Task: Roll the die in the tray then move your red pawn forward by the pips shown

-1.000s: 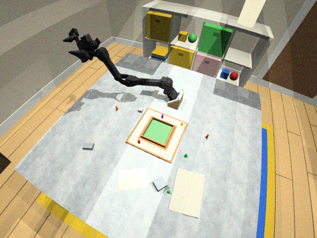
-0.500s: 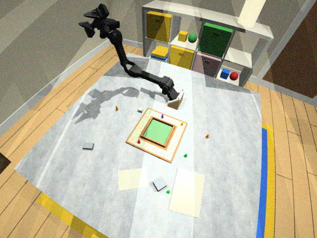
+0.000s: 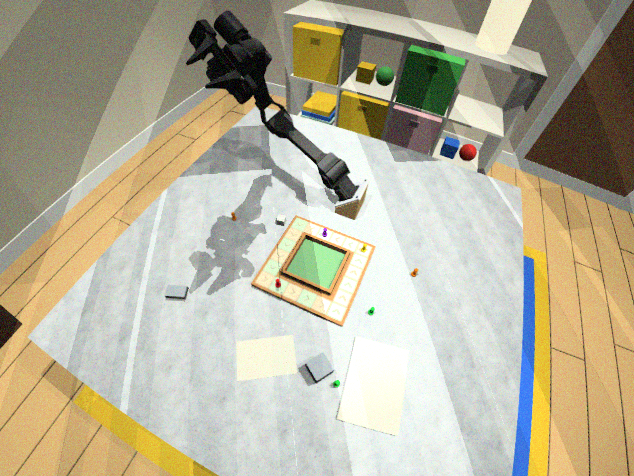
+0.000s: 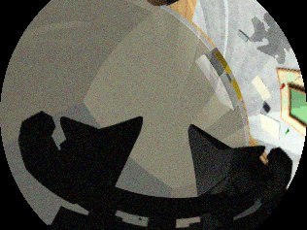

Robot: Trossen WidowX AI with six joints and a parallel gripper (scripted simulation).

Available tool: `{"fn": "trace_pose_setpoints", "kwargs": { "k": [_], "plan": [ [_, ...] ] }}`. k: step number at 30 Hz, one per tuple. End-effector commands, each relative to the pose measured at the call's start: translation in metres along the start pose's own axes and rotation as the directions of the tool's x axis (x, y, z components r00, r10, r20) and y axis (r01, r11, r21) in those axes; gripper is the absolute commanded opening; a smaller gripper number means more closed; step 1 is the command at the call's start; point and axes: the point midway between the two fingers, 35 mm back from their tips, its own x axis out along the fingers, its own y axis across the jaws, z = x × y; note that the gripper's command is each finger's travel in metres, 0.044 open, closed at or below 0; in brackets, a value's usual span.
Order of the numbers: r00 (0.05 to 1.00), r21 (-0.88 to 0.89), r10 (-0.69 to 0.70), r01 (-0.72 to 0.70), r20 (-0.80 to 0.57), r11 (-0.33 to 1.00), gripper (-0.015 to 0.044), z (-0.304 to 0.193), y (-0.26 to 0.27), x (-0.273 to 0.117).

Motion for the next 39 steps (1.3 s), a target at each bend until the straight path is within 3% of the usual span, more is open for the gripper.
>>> {"fn": "trace_pose_setpoints", "kwargs": {
  "k": [1, 6, 12, 16, 21, 25, 29, 39],
  "plan": [
    [0.98, -0.461, -0.158, 0.197, 0.123, 0.865, 0.0275, 0.006, -0.068, 0.03],
    [0.915, -0.741, -0.303, 0.396, 0.267, 0.543, 0.0275, 0.032, -0.131, 0.048],
    [0.762, -0.854, -0.465, 0.52, 0.451, 0.023, 0.0275, 0.078, -0.206, 0.052],
    [0.609, -0.823, -0.558, 0.473, 0.564, -0.315, 0.0275, 0.114, -0.253, 0.04],
    [0.364, -0.737, -0.644, 0.256, 0.673, -0.625, 0.0275, 0.159, -0.304, 0.008],
    [0.137, -0.688, -0.682, -0.002, 0.718, -0.726, 0.0275, 0.191, -0.338, -0.03],
    [-0.054, -0.682, -0.689, -0.219, 0.722, -0.698, 0.0275, 0.209, -0.36, -0.07],
    [-0.065, -0.683, -0.689, -0.231, 0.722, -0.693, 0.0275, 0.209, -0.361, -0.077]
  ]
}}
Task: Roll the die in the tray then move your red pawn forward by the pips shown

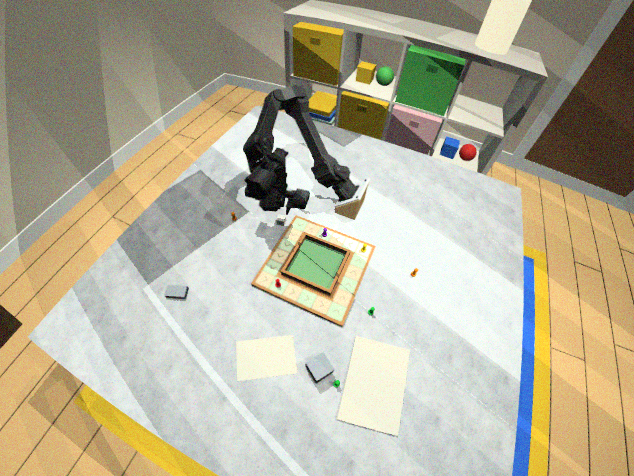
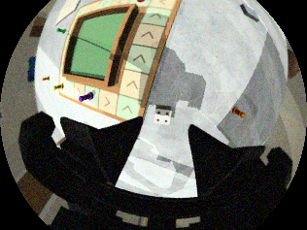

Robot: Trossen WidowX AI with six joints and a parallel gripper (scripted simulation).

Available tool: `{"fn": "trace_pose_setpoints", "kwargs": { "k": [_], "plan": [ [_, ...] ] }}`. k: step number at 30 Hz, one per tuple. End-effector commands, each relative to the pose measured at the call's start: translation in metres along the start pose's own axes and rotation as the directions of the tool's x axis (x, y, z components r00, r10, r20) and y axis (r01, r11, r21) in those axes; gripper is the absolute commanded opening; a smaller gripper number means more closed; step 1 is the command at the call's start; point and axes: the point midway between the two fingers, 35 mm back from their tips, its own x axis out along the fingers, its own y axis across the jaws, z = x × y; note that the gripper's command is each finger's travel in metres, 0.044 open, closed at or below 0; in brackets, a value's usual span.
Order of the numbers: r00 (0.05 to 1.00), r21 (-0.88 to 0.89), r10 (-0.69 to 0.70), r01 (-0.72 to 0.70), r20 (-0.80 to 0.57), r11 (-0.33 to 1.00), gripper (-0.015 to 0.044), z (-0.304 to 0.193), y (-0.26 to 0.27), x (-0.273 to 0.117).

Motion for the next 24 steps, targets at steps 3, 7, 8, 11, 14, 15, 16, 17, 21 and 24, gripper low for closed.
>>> {"fn": "trace_pose_setpoints", "kwargs": {
  "k": [3, 7, 8, 11, 14, 15, 16, 17, 21, 24],
  "plan": [
    [1.0, -0.024, 0.009, -0.009, -0.018, 1.0, 0.0275, -0.007, 0.003, 0.006],
    [1.0, -0.023, 0.009, -0.009, -0.018, 1.0, 0.0275, -0.007, 0.003, 0.015],
    [1.0, -0.023, 0.008, -0.009, -0.018, 1.0, 0.0275, -0.007, 0.003, 0.019],
    [1.0, -0.023, 0.008, -0.008, -0.018, 1.0, 0.0275, -0.007, 0.003, 0.022],
    [1.0, -0.023, 0.008, -0.009, -0.017, 1.0, 0.0275, -0.007, 0.003, 0.025],
    [1.0, -0.023, 0.008, -0.009, -0.017, 1.0, 0.0275, -0.007, 0.004, 0.026],
    [1.0, -0.023, 0.009, -0.009, -0.017, 1.0, 0.0275, -0.007, 0.004, 0.028],
    [1.0, -0.023, 0.009, -0.009, -0.017, 1.0, 0.0275, -0.007, 0.004, 0.029],
    [1.0, -0.023, 0.009, -0.009, -0.017, 1.0, 0.0275, -0.007, 0.004, 0.036],
    [1.0, -0.023, 0.009, -0.009, -0.017, 1.0, 0.0275, -0.007, 0.004, 0.041]
  ]
}}
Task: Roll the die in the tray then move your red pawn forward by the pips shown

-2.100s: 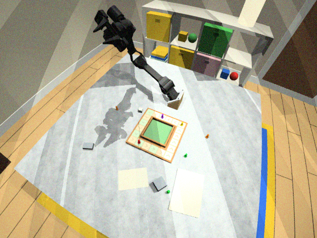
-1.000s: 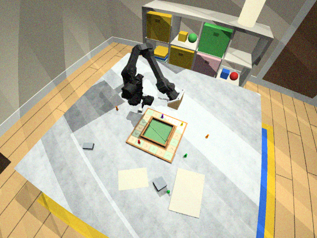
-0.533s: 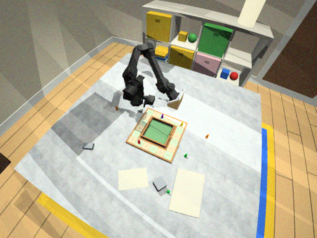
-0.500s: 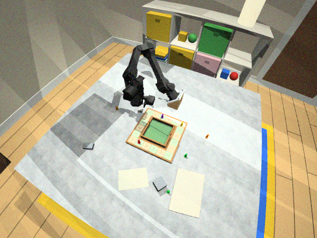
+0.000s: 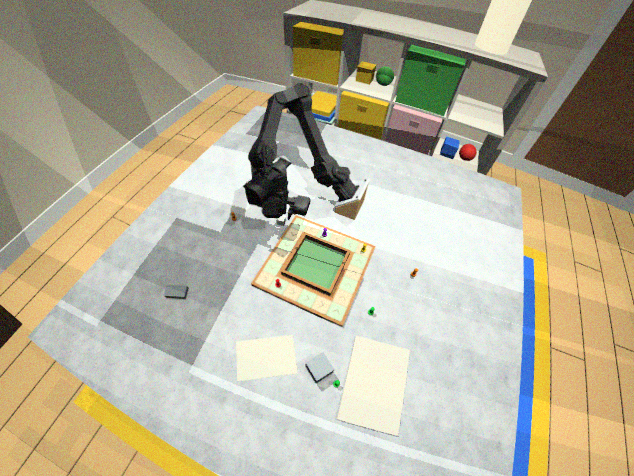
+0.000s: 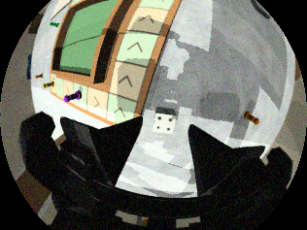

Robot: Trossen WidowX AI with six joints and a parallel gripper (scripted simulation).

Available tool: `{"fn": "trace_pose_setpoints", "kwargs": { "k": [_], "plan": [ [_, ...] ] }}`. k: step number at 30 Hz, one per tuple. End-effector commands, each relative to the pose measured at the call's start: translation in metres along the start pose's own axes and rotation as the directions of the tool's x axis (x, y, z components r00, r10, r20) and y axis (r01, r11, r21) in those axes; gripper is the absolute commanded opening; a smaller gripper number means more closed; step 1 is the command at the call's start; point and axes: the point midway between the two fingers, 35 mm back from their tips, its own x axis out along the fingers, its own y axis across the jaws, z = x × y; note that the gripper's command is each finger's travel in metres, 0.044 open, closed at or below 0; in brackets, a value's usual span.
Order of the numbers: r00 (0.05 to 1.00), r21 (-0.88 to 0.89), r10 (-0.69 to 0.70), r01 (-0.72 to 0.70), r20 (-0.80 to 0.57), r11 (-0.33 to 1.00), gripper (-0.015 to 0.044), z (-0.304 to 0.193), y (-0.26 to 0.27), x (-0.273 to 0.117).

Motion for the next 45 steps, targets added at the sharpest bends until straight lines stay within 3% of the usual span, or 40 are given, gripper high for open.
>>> {"fn": "trace_pose_setpoints", "kwargs": {
  "k": [1, 10, 16, 24, 27, 45],
  "plan": [
    [1.0, -0.005, 0.005, -0.005, -0.001, 1.0, 0.0275, -0.001, 0.002, 0.008],
    [1.0, -0.005, 0.002, -0.002, -0.001, 1.0, 0.0275, -0.002, 0.002, 0.02],
    [1.0, -0.005, 0.002, -0.002, -0.001, 1.0, 0.0118, -0.002, 0.002, 0.02],
    [1.0, -0.005, 0.002, -0.002, -0.001, 1.0, 0.0064, -0.002, 0.002, 0.02],
    [1.0, -0.007, 0.004, -0.004, 0.002, 1.0, 0.0, -0.001, 0.002, 0.017],
    [0.998, -0.048, 0.032, -0.03, 0.059, 0.998, 0.0, 0.012, 0.0, -0.063]
  ]
}}
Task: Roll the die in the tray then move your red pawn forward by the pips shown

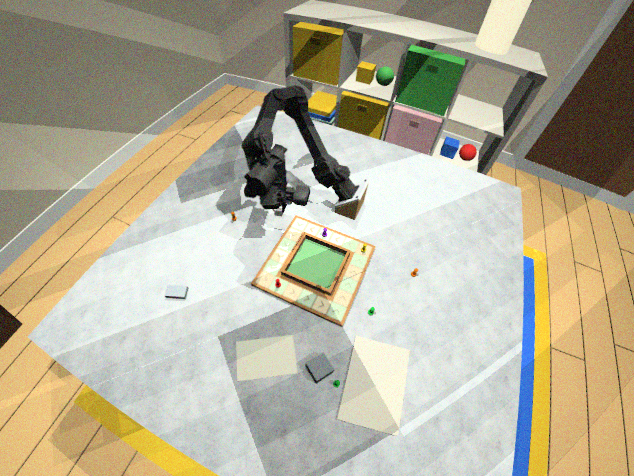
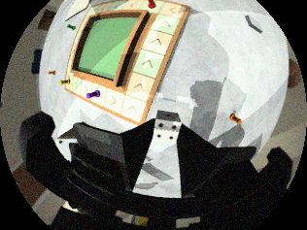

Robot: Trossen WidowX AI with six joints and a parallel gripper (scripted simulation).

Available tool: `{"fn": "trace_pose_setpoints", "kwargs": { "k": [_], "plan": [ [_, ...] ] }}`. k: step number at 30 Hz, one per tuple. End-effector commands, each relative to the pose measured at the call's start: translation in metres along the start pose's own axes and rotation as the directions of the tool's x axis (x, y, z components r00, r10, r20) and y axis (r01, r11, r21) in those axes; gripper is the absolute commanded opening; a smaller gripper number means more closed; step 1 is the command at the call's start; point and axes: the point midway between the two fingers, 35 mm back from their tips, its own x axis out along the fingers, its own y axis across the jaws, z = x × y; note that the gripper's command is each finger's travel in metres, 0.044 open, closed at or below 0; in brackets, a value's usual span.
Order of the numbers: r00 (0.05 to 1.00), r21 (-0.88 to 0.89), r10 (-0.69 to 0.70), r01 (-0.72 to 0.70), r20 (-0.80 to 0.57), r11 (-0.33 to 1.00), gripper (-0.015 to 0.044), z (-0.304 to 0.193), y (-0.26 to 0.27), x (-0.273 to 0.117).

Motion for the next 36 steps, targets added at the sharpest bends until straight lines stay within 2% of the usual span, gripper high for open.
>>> {"fn": "trace_pose_setpoints", "kwargs": {
  "k": [1, 8, 14, 25, 36],
  "plan": [
    [1.0, -0.005, 0.005, -0.005, 0.018, 1.0, 0.0, 0.002, -0.001, -0.022],
    [0.999, -0.022, 0.001, 0.0, 0.033, 1.0, 0.0, -0.001, -0.003, -0.053],
    [0.999, -0.043, 0.001, 0.001, 0.034, 0.999, 0.0, 0.001, -0.001, -0.056],
    [1.0, -0.36, 0.006, 0.0, 0.017, 0.933, 0.0, 0.043, 0.026, -0.05],
    [1.0, -0.644, 0.007, -0.006, -0.001, 0.765, 0.0, 0.079, 0.062, -0.04]
  ]
}}
